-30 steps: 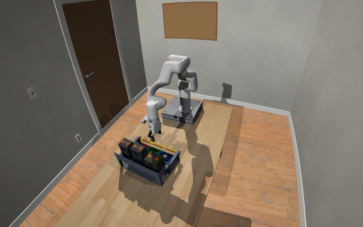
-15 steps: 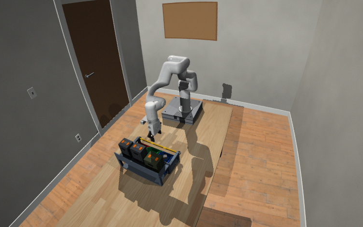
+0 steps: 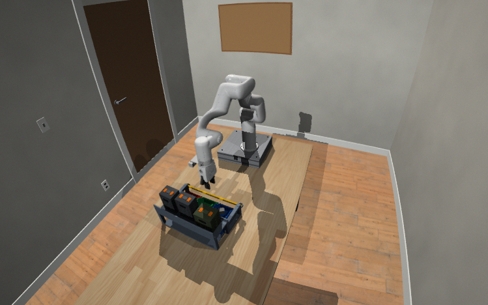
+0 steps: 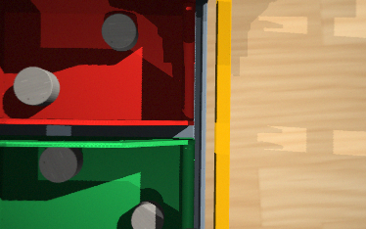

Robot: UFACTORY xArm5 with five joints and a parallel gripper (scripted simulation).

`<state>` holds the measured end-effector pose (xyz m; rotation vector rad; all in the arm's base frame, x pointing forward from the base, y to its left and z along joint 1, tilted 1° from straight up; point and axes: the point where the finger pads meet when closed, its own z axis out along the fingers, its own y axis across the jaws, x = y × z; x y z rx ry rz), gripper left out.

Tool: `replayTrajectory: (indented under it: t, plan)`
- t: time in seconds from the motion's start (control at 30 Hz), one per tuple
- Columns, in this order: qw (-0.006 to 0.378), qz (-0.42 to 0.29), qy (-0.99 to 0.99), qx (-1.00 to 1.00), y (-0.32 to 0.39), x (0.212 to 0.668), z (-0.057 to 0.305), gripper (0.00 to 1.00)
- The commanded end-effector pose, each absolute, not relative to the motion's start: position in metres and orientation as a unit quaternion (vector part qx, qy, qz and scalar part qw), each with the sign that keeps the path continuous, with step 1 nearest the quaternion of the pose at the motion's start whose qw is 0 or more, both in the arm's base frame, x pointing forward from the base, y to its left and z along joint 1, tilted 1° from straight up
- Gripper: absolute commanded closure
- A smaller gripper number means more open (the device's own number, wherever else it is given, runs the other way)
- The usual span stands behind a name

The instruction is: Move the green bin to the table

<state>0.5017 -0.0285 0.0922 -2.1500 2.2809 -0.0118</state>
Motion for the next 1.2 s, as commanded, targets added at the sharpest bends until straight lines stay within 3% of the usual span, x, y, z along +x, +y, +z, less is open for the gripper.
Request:
replayTrajectory:
  t: [0.0,0.77,1.17]
  plan:
    - [0.005,-0.005,0.728,-0.686,-0.029,0.503,0.094,0.52]
    - [0.005,-0.005,0.728,-0.686,-0.029,0.503,0.094,0.52]
    - [0.006,-0.004,0.728,-0.686,-0.029,0.503,0.072,0.52]
